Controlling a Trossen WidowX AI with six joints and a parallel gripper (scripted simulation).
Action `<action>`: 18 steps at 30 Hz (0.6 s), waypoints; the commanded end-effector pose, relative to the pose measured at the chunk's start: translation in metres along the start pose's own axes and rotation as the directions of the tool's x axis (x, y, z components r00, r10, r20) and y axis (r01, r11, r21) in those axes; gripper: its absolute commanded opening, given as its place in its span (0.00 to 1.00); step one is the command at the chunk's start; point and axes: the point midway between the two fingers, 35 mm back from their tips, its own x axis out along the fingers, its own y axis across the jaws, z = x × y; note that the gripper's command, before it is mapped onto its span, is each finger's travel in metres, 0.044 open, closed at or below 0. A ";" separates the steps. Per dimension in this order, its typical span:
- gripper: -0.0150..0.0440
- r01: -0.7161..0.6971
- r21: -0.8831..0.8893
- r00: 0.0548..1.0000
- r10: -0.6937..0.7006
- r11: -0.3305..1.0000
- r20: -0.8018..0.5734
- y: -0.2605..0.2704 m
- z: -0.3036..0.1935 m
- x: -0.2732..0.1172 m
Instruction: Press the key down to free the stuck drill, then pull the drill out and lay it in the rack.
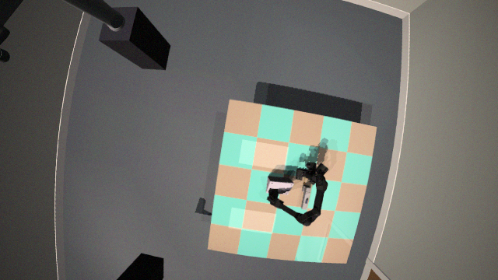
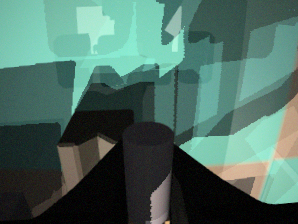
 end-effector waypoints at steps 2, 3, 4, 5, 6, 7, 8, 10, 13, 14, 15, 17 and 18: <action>0.25 -0.001 0.000 1.000 0.001 1.000 0.004 0.010 0.003 -0.001; 0.25 -0.001 0.000 1.000 0.001 1.000 0.004 0.012 0.004 -0.001; 0.25 -0.001 0.000 1.000 0.001 1.000 0.004 0.013 0.004 -0.001; 0.25 -0.001 0.000 1.000 0.001 1.000 0.004 0.015 0.005 -0.002; 0.25 -0.001 0.000 1.000 0.001 1.000 0.005 0.017 0.005 -0.002; 0.25 -0.001 0.000 1.000 0.001 1.000 0.005 0.018 0.006 -0.002; 0.25 -0.001 0.000 1.000 0.001 1.000 0.005 0.020 0.006 -0.002; 0.25 -0.001 0.000 1.000 0.001 1.000 0.005 0.024 0.008 -0.003; 0.25 -0.001 0.000 1.000 0.001 1.000 0.005 0.024 0.008 -0.001; 0.25 -0.001 0.000 1.000 0.001 1.000 0.005 0.024 0.008 0.002; 0.25 -0.001 0.000 1.000 0.001 1.000 0.005 0.023 0.008 0.004; 0.25 -0.001 0.000 1.000 0.001 1.000 0.005 0.023 0.008 0.009; 0.25 -0.001 0.000 1.000 0.001 1.000 0.005 0.024 0.008 0.011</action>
